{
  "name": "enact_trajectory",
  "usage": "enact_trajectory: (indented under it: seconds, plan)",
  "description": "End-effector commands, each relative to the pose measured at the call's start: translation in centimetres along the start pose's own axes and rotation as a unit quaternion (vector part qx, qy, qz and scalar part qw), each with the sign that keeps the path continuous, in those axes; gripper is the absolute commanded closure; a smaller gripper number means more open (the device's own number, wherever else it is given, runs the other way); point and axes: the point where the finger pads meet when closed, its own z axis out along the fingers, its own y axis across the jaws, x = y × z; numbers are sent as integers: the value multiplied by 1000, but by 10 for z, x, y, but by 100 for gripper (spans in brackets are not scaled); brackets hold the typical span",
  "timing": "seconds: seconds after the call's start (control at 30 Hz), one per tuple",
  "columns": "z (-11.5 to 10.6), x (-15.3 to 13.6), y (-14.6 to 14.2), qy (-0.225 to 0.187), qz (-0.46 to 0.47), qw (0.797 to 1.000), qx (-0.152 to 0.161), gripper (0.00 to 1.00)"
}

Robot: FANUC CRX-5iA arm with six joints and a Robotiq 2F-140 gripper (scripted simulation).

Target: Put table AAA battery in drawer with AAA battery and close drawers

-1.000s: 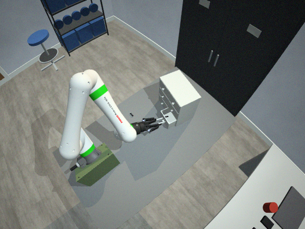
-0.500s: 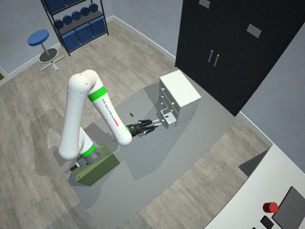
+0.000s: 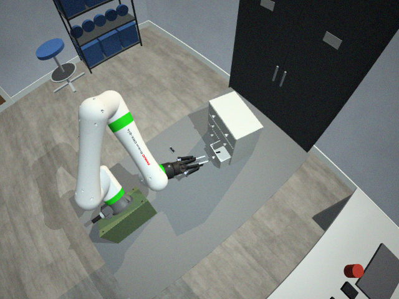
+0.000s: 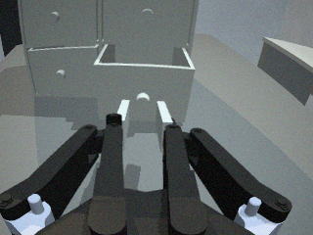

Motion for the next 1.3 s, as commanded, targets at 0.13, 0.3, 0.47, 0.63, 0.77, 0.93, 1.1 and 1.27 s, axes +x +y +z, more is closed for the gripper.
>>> enact_trajectory:
  seconds: [0.13, 0.3, 0.47, 0.63, 0.77, 0.93, 1.1, 1.27]
  plan:
    - [-49, 44, 0, -3, 0, 1000, 0, 80]
    - [-62, 56, 0, -3, 0, 1000, 0, 80]
    - [-67, 61, 0, -3, 0, 1000, 0, 80]
    - [-67, 61, 0, -4, 0, 1000, 0, 80]
    - [-68, 61, 0, -8, 1, 1000, 1, 80]
    - [-69, 62, 0, -14, 1, 1000, 1, 80]
    - [-73, 64, 0, -30, 0, 1000, 0, 80]
    - [-78, 66, 0, -54, 0, 999, 0, 80]
